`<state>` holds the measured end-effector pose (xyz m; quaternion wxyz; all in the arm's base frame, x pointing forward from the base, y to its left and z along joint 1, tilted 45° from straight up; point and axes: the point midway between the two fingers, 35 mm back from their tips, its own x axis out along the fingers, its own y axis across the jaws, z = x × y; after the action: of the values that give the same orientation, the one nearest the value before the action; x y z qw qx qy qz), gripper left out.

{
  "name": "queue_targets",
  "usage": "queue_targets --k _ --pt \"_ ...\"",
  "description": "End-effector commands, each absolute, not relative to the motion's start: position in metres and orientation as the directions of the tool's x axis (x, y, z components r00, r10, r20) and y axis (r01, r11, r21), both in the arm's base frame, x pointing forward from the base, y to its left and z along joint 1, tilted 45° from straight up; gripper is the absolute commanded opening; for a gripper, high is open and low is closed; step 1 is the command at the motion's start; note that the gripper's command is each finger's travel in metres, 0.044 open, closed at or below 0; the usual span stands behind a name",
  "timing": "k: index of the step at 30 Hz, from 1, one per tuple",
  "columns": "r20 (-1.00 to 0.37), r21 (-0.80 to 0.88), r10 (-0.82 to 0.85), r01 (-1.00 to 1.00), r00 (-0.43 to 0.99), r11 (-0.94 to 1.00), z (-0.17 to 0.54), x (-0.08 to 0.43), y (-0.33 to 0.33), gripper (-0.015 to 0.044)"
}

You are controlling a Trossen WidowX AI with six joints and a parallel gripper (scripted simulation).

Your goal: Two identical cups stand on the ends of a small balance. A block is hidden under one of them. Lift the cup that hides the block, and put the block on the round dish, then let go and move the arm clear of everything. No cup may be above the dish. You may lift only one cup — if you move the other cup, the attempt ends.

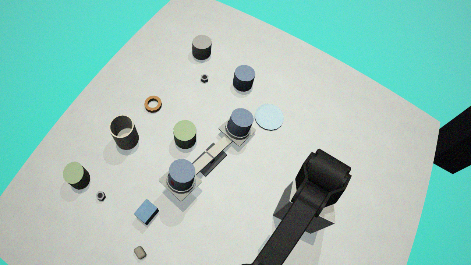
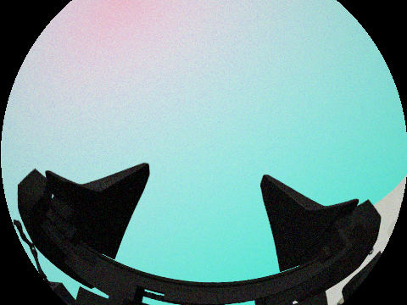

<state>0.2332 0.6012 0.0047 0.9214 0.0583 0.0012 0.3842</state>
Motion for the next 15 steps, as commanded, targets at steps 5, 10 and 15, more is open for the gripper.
queue_targets --k 5,10,15 --pt "-0.184 0.114 0.611 -0.600 0.770 0.792 -0.014 0.256 0.569 0.0440" --pt "-0.323 0.088 0.512 -0.514 0.796 0.854 -0.023 0.265 0.537 0.0440" --pt "-0.441 0.039 0.390 -0.417 0.808 0.908 -0.030 0.270 0.497 0.0440"
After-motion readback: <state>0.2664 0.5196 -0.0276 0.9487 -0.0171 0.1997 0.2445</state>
